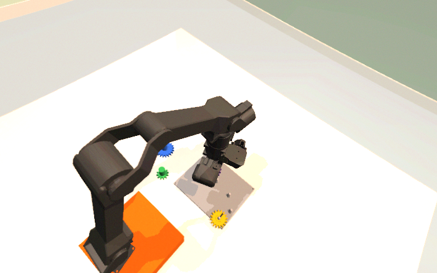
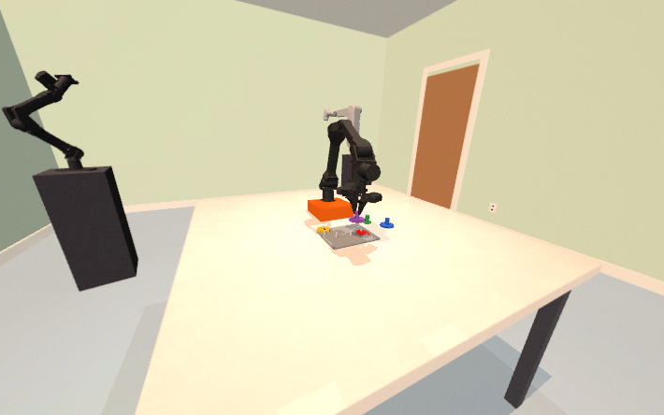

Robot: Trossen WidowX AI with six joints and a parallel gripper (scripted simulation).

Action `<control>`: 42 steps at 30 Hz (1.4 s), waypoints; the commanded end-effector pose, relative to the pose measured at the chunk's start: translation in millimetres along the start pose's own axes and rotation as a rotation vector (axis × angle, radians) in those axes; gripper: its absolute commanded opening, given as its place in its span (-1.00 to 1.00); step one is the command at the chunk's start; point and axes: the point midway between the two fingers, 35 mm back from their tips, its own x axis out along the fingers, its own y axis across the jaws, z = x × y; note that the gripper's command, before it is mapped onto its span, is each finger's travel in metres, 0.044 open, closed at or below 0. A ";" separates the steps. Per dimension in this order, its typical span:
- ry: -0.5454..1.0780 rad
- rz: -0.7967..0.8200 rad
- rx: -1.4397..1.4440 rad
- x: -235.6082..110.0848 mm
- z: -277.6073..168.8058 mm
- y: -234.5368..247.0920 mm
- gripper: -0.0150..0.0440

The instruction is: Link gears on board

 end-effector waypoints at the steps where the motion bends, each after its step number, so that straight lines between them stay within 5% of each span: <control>1: -0.006 -0.002 -0.004 4.4 12.5 -1.7 -0.49; 42: -0.006 -0.004 -0.128 21.7 28.2 -5.8 -0.49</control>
